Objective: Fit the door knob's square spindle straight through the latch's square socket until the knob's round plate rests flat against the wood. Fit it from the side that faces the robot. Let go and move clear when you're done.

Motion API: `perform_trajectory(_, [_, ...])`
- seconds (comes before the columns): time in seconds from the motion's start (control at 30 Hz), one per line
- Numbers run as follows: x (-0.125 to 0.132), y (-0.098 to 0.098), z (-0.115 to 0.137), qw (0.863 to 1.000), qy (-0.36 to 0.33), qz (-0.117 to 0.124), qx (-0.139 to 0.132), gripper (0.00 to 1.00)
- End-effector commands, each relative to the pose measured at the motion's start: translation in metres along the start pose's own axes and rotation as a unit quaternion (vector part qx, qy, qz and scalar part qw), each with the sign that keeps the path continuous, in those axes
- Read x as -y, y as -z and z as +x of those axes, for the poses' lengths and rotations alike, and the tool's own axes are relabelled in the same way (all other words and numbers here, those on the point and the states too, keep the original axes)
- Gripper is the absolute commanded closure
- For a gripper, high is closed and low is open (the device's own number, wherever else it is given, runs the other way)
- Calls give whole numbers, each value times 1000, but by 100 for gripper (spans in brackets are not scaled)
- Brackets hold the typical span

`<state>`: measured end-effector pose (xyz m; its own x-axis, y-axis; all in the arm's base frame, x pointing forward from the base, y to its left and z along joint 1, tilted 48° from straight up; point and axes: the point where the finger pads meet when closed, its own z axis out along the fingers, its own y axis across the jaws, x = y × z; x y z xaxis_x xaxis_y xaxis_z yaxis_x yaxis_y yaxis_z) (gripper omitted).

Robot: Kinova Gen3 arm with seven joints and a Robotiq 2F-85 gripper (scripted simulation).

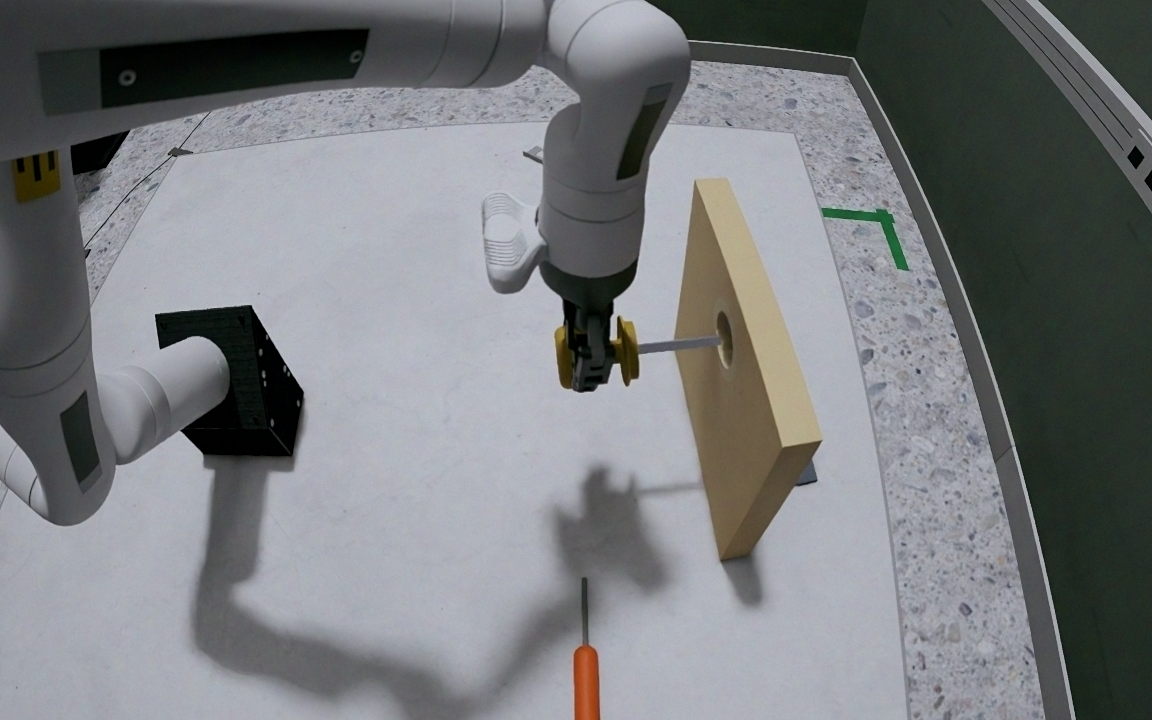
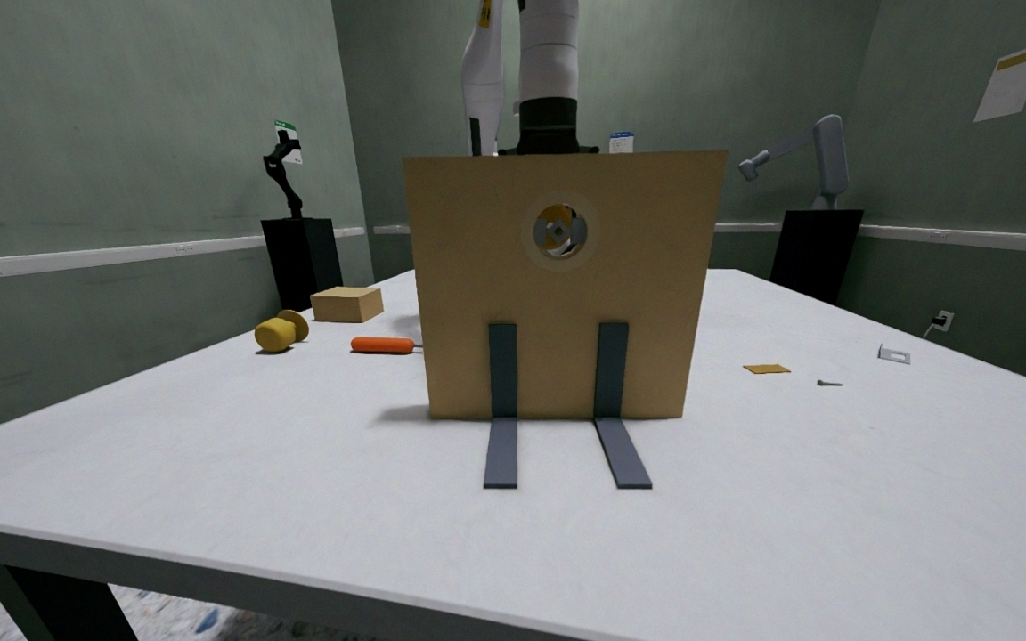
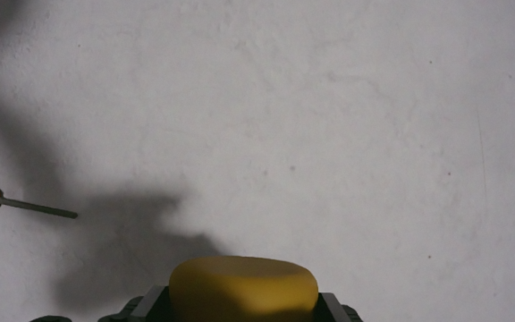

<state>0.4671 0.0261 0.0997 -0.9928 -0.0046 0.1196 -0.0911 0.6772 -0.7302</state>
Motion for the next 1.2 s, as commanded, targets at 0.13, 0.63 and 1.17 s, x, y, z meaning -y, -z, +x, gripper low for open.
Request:
perform_trajectory(0.13, [0,1,0,1000,0,0,1,37])
perform_trajectory(0.63, [0,1,-5,1000,0,0,1,37])
perform_trajectory(1.17, [0,1,-6,1000,0,0,1,37])
